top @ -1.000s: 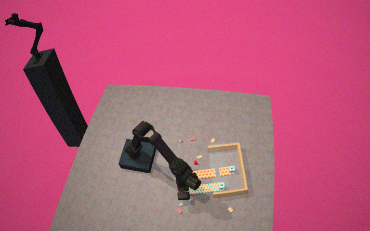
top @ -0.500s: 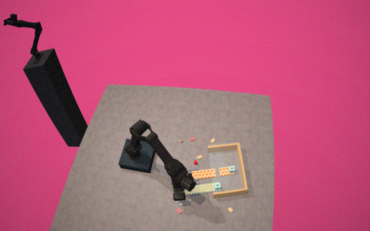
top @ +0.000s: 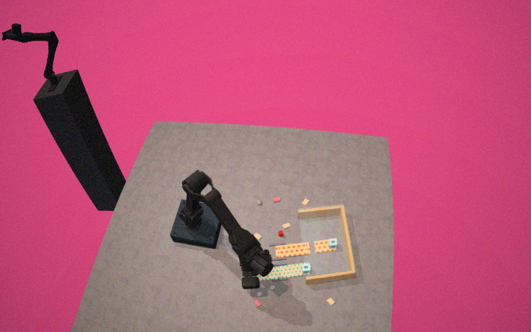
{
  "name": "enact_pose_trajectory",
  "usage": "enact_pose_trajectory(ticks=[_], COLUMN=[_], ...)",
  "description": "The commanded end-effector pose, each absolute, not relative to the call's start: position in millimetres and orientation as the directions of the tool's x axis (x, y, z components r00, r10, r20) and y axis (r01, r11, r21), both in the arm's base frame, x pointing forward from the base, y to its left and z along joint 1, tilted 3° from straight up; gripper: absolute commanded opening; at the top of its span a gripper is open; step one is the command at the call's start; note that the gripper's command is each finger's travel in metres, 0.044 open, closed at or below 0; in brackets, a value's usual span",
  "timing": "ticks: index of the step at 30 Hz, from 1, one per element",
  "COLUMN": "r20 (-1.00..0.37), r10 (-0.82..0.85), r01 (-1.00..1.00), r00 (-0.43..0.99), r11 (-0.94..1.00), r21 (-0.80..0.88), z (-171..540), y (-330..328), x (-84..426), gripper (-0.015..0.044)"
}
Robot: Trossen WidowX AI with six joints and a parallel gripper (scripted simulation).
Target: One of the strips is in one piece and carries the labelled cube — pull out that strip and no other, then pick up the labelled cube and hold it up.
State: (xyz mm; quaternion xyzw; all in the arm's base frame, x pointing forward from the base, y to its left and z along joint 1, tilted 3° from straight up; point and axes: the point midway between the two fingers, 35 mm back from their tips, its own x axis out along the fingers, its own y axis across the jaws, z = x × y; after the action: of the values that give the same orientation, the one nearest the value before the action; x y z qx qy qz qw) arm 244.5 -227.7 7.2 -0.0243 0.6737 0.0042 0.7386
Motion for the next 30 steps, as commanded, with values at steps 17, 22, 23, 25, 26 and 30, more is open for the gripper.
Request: enact_pose_trajectory(ticks=[17, 22, 23, 25, 26, 30], r20=[-0.998, -0.998, -0.998, -0.998, -0.998, -0.998], r10=[-0.014, -0.014, -0.014, -0.014, -0.014, -0.014], r01=[-0.037, -0.037, -0.037, -0.037, -0.037, -0.037], r00=[0.067, 0.066, 0.066, 0.066, 0.065, 0.065], r11=[0.999, 0.999, 0.999, 0.999, 0.999, 0.999], r21=[-0.017, -0.017, -0.017, -0.017, -0.017, -0.017], z=[-1.4, -2.0, -2.2, -2.4, -2.5, -2.9], y=[-226.1, -226.5, -226.5, -226.7, -226.7, -227.0], x=[204.4, 196.0, 194.3, 191.4, 189.9, 184.2], gripper=[0.0, 0.0, 0.0, 0.0, 0.0, 0.0])
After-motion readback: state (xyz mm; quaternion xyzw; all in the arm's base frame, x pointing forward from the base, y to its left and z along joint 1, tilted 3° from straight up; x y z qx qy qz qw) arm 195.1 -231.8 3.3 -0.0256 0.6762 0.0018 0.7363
